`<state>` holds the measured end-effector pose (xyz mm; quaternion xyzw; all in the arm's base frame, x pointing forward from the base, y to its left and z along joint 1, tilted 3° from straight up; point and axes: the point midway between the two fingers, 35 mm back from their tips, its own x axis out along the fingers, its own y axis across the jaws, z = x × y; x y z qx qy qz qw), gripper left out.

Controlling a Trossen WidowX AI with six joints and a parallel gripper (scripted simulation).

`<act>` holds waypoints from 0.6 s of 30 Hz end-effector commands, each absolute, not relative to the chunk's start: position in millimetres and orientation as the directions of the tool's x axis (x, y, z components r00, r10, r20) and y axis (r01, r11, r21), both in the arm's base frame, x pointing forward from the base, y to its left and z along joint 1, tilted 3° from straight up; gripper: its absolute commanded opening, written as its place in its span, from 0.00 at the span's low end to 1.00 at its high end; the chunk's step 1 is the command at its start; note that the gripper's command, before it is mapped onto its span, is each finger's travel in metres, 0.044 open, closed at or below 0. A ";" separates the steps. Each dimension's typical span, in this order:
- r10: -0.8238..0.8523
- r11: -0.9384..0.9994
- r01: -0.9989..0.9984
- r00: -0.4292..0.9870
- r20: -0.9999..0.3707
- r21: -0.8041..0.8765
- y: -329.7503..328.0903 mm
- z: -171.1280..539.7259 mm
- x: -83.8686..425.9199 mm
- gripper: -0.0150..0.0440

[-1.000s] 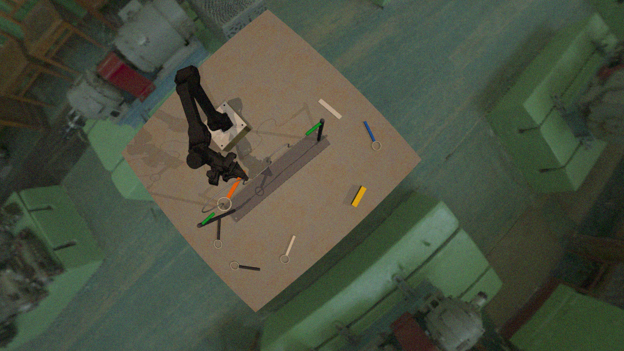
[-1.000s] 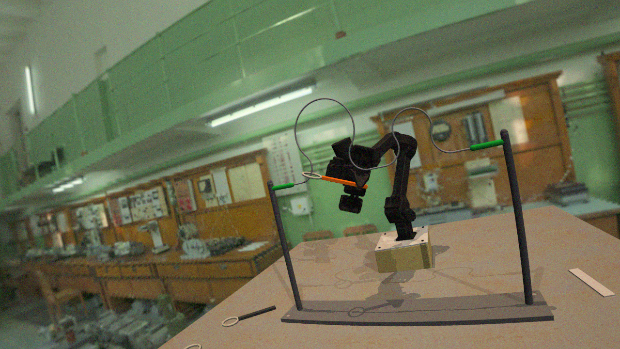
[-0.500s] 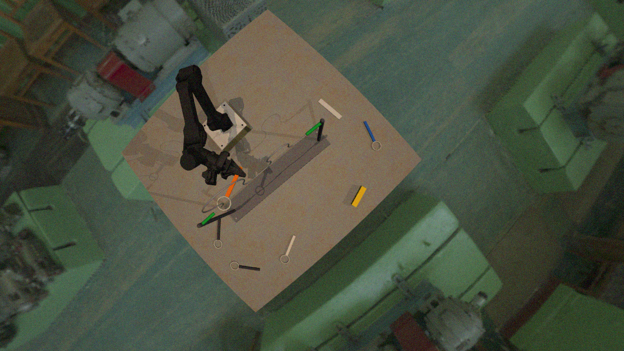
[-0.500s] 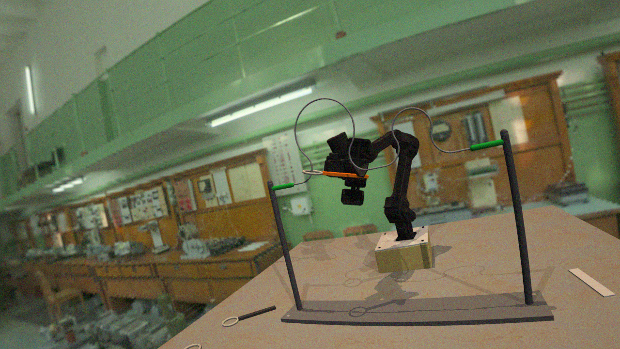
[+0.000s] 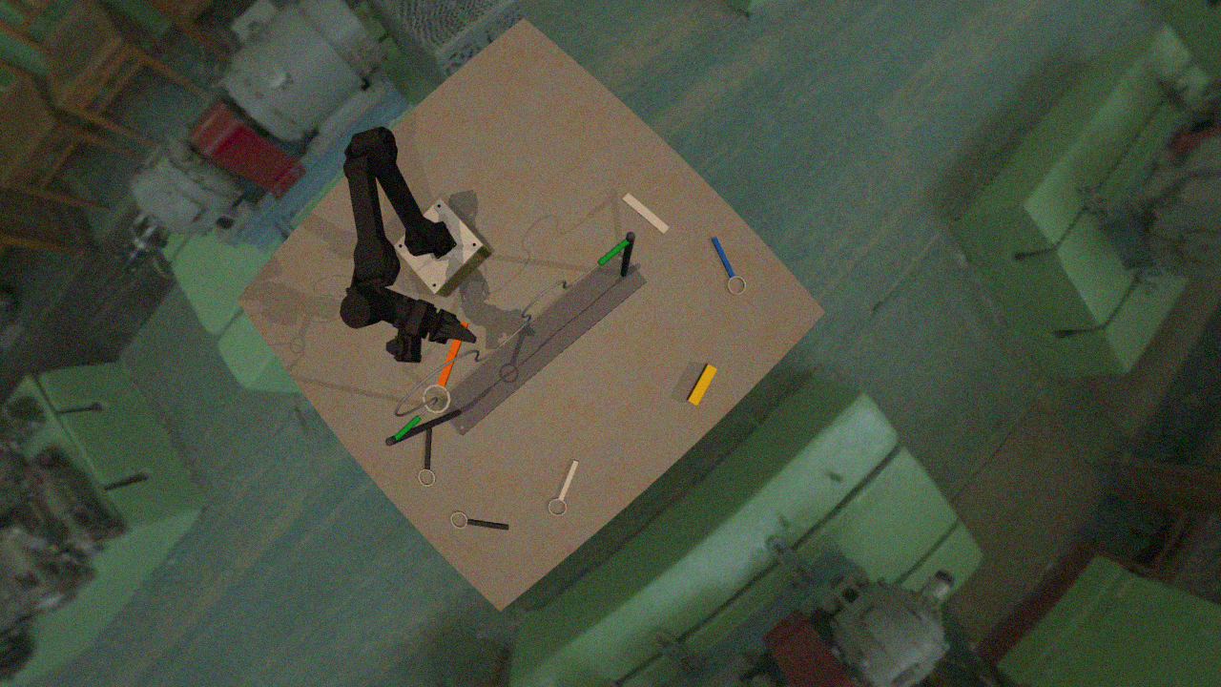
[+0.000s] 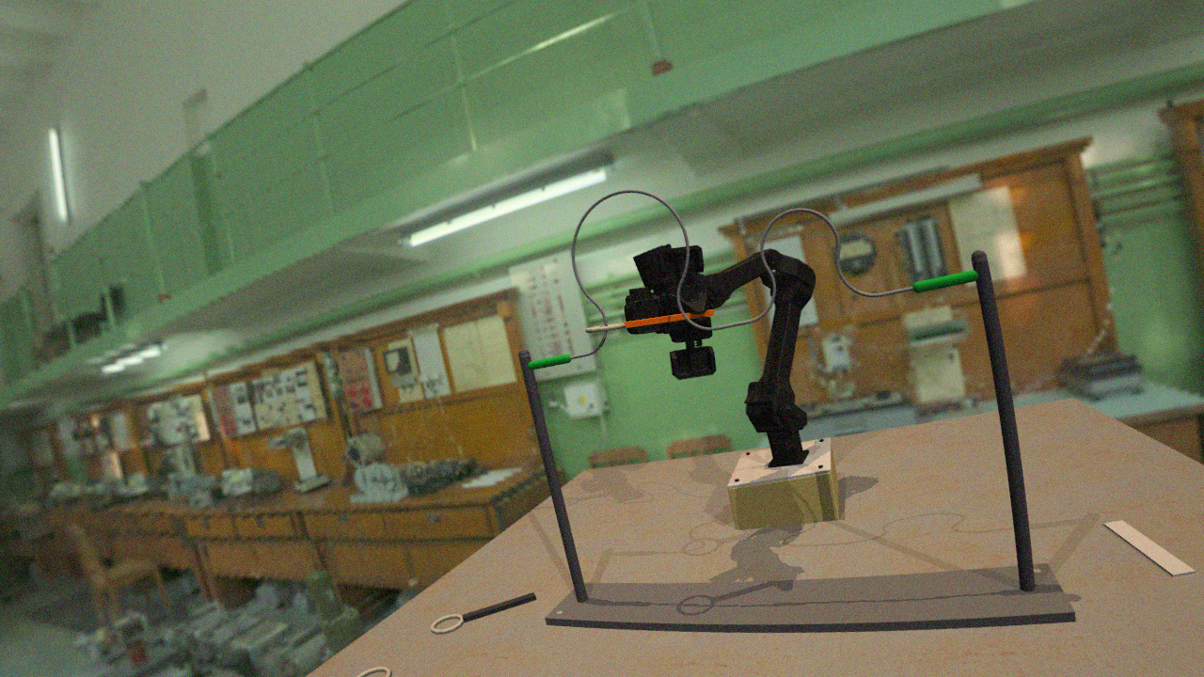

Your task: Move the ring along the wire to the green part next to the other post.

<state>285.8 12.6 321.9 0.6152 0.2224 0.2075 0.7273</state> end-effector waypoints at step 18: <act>0.590 -0.008 -0.012 0.808 0.014 1.000 15.0 352.5 283.0 0.00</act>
